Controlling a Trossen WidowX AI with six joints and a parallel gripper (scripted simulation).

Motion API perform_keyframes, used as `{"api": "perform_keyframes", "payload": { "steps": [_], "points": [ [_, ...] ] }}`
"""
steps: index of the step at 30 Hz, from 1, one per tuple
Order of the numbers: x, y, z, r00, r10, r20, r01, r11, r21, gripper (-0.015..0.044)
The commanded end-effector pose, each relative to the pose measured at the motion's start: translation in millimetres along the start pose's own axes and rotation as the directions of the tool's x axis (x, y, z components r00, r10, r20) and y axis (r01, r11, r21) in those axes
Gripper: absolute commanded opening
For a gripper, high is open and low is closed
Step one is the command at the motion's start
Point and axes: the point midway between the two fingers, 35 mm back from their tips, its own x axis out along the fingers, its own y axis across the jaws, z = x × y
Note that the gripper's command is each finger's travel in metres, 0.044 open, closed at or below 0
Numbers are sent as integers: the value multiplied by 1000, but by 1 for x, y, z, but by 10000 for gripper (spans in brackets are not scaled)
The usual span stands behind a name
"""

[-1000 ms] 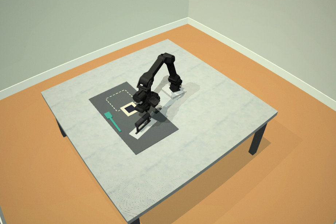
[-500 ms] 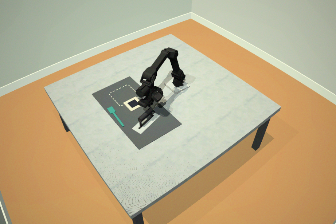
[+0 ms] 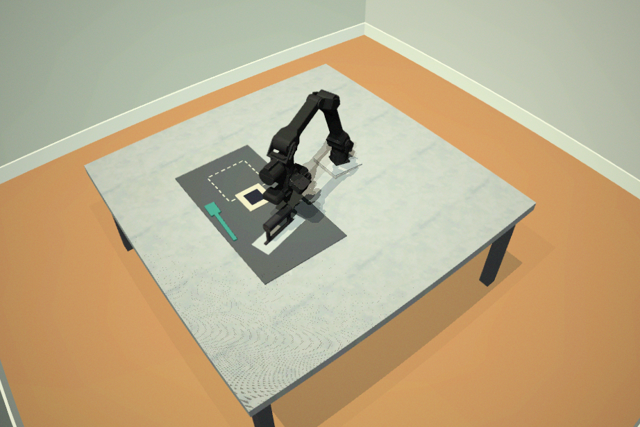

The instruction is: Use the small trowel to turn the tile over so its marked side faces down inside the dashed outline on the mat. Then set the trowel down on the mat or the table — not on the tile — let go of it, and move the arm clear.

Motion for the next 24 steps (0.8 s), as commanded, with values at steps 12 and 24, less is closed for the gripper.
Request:
{"api": "perform_keyframes", "payload": {
  "steps": [12, 24],
  "points": [
    [0, 0, 0, 1000, 0, 0, 0, 1000, 0, 0],
    [-3, -6, 1, 1000, 0, 0, 0, 993, 119, 257]
  ]
}}
